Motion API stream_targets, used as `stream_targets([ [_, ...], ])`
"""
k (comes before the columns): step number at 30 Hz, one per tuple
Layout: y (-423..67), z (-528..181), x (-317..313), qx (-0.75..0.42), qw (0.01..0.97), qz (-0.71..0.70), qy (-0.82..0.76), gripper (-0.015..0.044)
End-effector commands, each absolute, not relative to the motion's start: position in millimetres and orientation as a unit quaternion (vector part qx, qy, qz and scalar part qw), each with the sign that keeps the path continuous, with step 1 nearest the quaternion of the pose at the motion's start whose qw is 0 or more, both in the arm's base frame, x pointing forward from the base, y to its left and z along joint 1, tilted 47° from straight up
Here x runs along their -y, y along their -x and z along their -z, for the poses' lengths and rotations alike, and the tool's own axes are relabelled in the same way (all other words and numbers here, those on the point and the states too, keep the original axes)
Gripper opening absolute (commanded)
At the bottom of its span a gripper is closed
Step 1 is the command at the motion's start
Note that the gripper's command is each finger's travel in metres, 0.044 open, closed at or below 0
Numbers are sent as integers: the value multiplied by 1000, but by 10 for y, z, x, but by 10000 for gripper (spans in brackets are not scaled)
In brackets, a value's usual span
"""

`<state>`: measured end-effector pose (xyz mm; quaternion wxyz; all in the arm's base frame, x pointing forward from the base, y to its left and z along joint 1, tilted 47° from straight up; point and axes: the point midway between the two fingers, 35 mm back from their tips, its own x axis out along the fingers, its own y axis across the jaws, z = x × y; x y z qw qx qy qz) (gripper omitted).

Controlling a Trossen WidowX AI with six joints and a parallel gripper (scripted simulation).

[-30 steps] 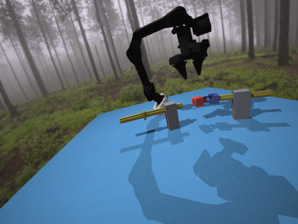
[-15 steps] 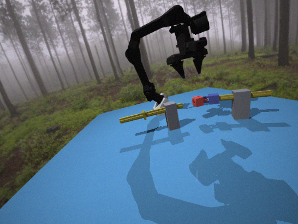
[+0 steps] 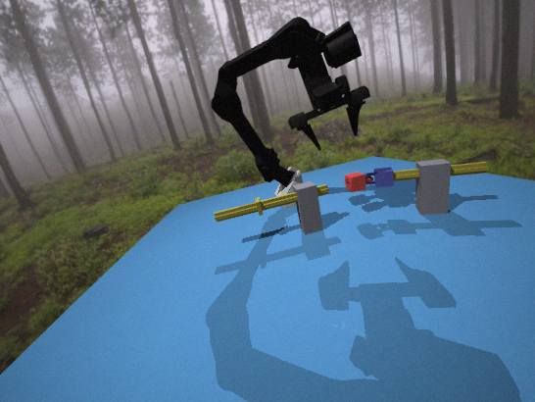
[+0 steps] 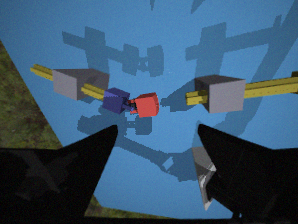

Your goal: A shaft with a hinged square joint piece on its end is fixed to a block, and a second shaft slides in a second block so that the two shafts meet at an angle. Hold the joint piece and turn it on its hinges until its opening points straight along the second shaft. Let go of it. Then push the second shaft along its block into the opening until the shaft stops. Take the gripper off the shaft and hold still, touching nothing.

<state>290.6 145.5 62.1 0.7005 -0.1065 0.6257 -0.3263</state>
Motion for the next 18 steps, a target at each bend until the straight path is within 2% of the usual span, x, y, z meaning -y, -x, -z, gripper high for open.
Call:
stream_targets([
  [1,-2889,-631,-1358,-610,703,364,39,440],
  [18,-2855,-709,-1054,-516,675,484,-210,440],
])
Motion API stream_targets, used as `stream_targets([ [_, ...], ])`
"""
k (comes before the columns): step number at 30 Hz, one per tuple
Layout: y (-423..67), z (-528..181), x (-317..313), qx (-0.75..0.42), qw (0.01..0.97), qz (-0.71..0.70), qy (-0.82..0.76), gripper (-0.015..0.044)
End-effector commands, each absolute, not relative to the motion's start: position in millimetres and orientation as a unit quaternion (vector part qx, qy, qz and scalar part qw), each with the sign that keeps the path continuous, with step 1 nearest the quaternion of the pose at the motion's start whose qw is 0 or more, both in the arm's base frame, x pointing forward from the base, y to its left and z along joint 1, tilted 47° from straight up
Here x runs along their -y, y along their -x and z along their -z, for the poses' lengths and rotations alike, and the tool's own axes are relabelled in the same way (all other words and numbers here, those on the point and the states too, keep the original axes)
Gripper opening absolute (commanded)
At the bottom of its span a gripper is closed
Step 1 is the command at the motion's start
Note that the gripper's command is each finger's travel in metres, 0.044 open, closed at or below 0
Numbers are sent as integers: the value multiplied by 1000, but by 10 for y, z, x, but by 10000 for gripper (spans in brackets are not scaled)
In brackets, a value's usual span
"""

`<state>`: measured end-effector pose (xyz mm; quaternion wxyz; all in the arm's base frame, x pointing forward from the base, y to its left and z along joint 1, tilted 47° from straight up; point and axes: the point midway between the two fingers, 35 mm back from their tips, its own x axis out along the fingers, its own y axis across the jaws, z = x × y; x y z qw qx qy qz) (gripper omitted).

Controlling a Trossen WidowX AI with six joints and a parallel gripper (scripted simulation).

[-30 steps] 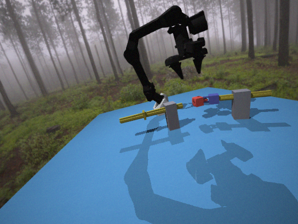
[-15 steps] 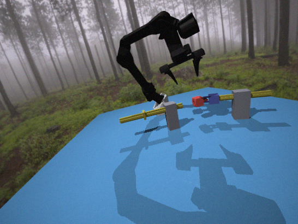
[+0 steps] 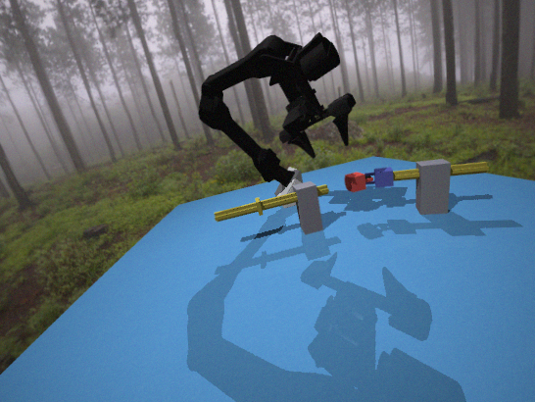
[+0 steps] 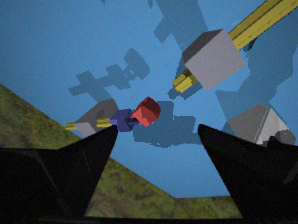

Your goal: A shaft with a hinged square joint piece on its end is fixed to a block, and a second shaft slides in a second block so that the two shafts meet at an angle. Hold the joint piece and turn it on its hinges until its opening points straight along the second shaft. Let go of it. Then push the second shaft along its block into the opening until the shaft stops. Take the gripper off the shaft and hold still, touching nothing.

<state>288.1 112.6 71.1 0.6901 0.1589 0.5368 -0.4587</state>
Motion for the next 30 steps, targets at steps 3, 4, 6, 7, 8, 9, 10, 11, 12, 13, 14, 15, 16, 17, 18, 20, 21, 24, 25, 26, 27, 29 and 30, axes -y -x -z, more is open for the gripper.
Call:
stream_targets([
  [3,-2846,-720,-1002,-496,662,502,-253,440],
  [4,-2842,-724,-985,-489,658,507,-267,440],
  [6,-2835,-731,-952,-475,647,519,-294,440],
  [7,-2831,-734,-935,-467,642,524,-308,440],
  [8,-2827,-737,-918,-460,636,529,-322,440],
  [9,-2823,-740,-902,-453,631,534,-335,440],
  [10,-2819,-743,-885,-445,624,539,-348,440],
  [11,-2815,-746,-869,-437,618,544,-362,440],
  [12,-2810,-749,-853,-430,611,549,-375,440],
  [13,-2806,-752,-837,-422,605,553,-388,440],
  [14,-2801,-755,-821,-414,598,558,-401,440],
  [15,-2797,-757,-805,-406,590,562,-413,440],
  [16,-2792,-760,-789,-398,583,566,-426,440],
  [17,-2787,-762,-773,-390,575,570,-438,440],
  [18,-2783,-765,-758,-382,567,574,-451,440],
  [20,-2776,-768,-737,-371,557,579,-467,440],
  [21,-2775,-768,-735,-369,555,579,-469,440],
  [24,-2775,-768,-735,-369,555,579,-469,440],
  [25,-2775,-768,-735,-369,555,579,-469,440],
  [26,-2775,-768,-735,-369,555,579,-469,440],
  [27,-2775,-768,-735,-369,555,579,-469,440],
  [29,-2775,-768,-735,-369,555,579,-469,440],
  [30,-2775,-768,-735,-369,555,579,-469,440],
])
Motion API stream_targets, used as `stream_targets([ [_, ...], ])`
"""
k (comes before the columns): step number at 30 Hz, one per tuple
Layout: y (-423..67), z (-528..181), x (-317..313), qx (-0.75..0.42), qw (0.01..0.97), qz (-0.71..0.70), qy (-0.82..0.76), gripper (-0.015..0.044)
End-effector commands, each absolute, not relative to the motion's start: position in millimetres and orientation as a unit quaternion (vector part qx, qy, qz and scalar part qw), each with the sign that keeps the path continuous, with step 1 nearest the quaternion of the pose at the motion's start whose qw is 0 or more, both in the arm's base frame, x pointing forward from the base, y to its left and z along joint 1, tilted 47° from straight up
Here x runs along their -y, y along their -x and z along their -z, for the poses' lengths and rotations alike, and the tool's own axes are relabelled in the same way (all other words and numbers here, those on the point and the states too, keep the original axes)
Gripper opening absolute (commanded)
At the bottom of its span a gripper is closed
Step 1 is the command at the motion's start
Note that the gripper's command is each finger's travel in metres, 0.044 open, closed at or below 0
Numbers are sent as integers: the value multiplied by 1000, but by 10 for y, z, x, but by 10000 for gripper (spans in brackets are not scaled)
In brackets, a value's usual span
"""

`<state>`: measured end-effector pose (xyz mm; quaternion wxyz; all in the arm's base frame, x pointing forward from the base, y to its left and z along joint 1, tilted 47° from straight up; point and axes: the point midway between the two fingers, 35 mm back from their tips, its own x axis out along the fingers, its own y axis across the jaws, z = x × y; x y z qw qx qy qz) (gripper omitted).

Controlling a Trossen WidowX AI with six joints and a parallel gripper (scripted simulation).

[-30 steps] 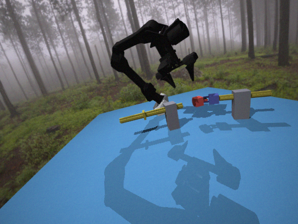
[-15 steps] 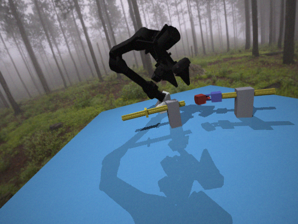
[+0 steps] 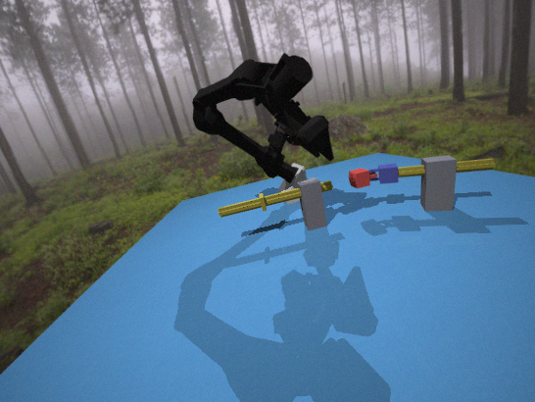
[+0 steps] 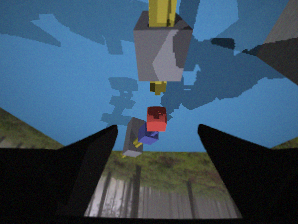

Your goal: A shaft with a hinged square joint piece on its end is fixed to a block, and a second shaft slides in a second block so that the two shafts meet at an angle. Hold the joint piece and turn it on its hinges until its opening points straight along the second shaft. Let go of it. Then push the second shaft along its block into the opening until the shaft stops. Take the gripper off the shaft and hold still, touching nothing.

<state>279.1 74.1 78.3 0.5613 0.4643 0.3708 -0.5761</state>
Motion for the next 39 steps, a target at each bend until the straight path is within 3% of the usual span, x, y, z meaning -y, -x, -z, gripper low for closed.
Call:
stream_targets([
  [1,-2775,-768,-735,-369,555,579,-469,440],
  [14,-2852,-1544,44,-432,654,527,-329,440],
  [27,-2459,-2412,882,-507,703,479,-137,440],
  [39,-2437,-2406,965,-488,697,505,-145,440],
])
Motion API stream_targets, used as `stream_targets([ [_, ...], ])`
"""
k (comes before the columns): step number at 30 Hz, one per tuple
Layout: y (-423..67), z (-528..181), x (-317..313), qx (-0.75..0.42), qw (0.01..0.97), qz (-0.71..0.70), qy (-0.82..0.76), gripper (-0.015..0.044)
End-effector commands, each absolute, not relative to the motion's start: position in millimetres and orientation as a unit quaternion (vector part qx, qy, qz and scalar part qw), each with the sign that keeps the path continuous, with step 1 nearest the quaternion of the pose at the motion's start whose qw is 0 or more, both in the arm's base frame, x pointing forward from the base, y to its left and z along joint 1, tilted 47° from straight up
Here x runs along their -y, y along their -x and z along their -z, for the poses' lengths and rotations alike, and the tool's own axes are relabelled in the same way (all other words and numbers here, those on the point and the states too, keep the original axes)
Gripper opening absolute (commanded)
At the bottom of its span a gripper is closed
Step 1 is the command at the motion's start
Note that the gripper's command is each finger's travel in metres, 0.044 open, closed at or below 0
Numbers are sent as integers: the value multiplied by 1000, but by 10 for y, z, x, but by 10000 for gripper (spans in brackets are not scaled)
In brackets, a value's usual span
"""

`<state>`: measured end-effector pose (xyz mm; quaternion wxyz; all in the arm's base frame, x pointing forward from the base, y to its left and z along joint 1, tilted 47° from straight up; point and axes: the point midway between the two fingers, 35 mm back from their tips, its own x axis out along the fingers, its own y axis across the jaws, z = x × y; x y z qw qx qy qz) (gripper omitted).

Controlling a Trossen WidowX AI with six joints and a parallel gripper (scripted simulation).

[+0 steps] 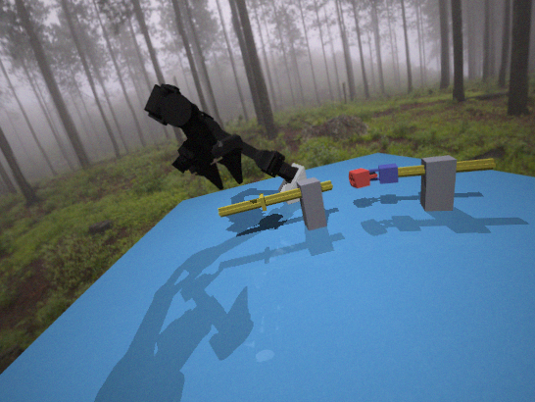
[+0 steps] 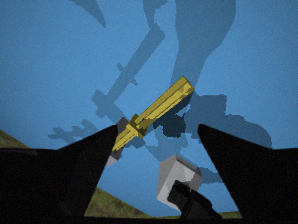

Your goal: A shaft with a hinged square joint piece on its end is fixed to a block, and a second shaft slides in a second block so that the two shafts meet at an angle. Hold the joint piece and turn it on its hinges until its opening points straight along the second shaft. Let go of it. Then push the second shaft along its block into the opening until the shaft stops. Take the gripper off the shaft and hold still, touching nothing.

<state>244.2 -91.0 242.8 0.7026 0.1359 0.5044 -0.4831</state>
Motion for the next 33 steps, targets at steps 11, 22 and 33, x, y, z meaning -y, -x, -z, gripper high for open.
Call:
stream_targets([
  [11,-2458,-2189,1160,-366,662,614,-223,440],
  [22,-2435,-1983,1336,-225,620,692,-292,440],
  [33,-2433,-1954,1363,-216,618,696,-296,440],
])
